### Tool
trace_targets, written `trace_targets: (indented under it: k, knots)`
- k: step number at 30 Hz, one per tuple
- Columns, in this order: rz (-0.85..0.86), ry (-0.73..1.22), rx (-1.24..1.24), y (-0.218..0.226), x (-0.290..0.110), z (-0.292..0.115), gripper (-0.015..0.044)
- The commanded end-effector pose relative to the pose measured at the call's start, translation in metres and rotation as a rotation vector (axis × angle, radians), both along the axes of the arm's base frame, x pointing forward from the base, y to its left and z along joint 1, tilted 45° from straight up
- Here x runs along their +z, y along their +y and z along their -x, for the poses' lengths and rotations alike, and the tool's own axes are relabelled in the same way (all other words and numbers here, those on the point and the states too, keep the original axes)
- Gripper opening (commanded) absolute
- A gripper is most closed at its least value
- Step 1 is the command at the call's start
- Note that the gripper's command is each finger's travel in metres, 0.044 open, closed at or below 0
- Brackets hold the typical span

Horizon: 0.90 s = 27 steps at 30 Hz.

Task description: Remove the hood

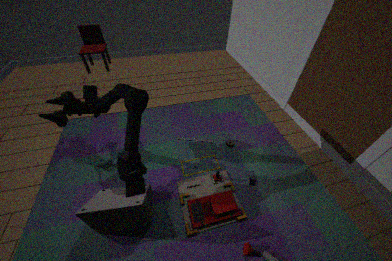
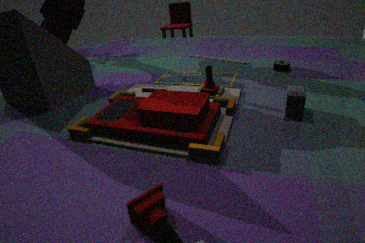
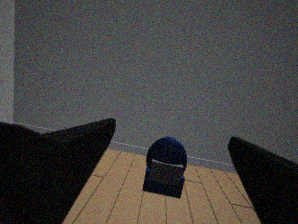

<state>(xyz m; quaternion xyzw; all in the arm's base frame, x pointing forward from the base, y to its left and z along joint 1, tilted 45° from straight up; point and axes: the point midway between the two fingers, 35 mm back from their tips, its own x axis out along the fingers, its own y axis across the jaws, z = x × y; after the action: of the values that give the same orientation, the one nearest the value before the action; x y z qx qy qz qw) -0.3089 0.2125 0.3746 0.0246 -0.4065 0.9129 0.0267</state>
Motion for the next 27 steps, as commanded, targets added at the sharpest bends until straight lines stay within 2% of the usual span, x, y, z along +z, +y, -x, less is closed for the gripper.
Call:
trace_targets:
  k: [1,5,12,27]
  knots:
    - [0.001,0.000,-0.003,0.001,0.000,0.000,0.0440]
    - [0.025,-0.010,-0.066,0.021,-0.003,-0.012,0.0440]
    - [0.113,-0.035,-0.285,0.085,-0.013,-0.063,0.0440]
    - [0.319,-0.030,-0.767,0.179,-0.037,-0.217,0.0440]
